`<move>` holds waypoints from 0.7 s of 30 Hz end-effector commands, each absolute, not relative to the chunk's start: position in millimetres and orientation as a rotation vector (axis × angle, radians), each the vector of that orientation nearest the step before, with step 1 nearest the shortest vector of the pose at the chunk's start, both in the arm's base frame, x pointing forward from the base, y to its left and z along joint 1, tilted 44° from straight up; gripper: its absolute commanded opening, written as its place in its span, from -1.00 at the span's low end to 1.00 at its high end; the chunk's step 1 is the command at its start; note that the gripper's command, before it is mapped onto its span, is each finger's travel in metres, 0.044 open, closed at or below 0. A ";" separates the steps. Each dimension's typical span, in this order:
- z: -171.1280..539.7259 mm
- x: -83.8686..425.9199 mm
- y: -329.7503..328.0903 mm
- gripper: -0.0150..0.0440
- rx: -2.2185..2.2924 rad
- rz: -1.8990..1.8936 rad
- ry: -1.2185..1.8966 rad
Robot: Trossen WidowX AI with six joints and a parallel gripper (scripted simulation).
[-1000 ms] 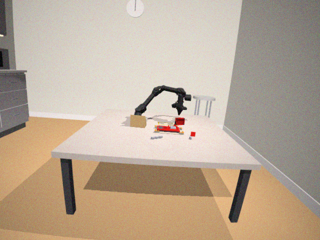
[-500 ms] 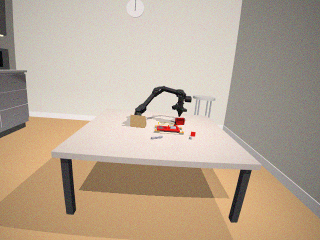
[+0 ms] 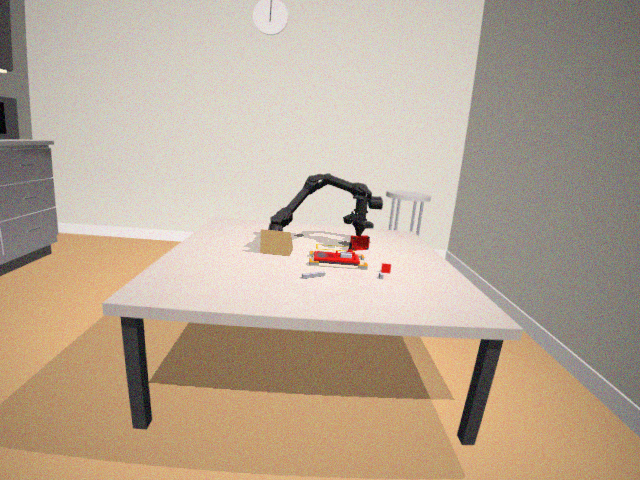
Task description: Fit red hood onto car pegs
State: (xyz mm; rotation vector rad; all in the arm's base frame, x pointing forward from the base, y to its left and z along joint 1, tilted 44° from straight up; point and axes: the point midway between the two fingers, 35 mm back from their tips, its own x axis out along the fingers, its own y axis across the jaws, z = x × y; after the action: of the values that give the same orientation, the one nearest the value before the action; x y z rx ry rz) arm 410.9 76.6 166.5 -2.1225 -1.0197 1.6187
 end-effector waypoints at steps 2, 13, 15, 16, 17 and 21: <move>164.0 413.6 72.9 -0.49 -2.124 1.614 -1.018; 157.4 418.2 65.2 -0.49 -2.124 1.615 -1.018; 156.2 419.0 63.8 -0.49 -2.124 1.615 -1.018; 155.6 419.4 63.1 -0.49 -2.124 1.615 -1.018; 155.0 419.8 62.3 -0.49 -2.125 1.615 -1.018; 152.6 421.4 59.5 -0.49 -2.125 1.616 -1.017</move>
State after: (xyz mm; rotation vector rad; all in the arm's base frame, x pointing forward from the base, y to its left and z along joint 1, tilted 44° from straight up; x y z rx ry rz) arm 419.3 62.2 152.3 -2.1173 -1.0105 1.6247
